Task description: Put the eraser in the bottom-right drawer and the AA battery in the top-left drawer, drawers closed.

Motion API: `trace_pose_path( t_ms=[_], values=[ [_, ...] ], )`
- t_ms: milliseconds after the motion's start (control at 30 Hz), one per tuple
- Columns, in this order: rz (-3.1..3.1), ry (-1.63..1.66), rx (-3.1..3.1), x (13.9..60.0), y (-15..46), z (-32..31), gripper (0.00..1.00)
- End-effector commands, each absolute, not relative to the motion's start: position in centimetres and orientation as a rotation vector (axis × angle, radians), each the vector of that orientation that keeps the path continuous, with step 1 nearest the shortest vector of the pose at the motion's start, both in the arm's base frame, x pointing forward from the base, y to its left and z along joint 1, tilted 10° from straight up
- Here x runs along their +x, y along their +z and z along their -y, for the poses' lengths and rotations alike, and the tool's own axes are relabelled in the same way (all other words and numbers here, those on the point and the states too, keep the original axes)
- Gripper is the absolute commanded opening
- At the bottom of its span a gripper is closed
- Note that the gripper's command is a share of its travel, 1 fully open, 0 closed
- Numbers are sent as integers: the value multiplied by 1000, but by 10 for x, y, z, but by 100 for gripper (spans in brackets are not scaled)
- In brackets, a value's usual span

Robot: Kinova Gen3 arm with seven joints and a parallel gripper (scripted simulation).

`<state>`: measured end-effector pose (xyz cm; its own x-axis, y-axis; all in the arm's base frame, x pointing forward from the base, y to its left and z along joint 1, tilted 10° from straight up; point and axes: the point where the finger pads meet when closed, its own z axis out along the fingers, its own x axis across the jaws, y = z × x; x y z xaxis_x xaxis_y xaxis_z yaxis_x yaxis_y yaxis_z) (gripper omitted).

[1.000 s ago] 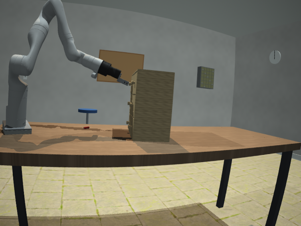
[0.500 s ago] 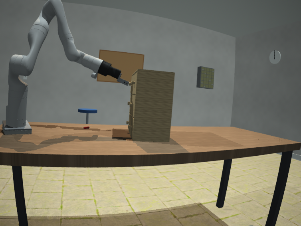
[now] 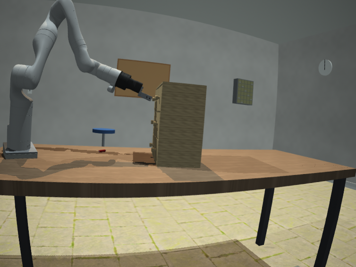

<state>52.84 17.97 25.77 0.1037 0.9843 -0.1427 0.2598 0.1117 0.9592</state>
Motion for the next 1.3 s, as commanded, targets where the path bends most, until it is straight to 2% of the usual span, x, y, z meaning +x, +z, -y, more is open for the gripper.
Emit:
trace_pose_path(
  t_ms=[0,267,600,933,1267],
  values=[
    [-1362,894,1346,520,257,-182,0],
    [-1362,894,1346,485,254,-185,0],
    [-1362,894,1346,478,254,-186,0],
    [-1362,894,1346,438,266,-192,0],
    [-1362,894,1346,430,268,-193,0]
  ],
)
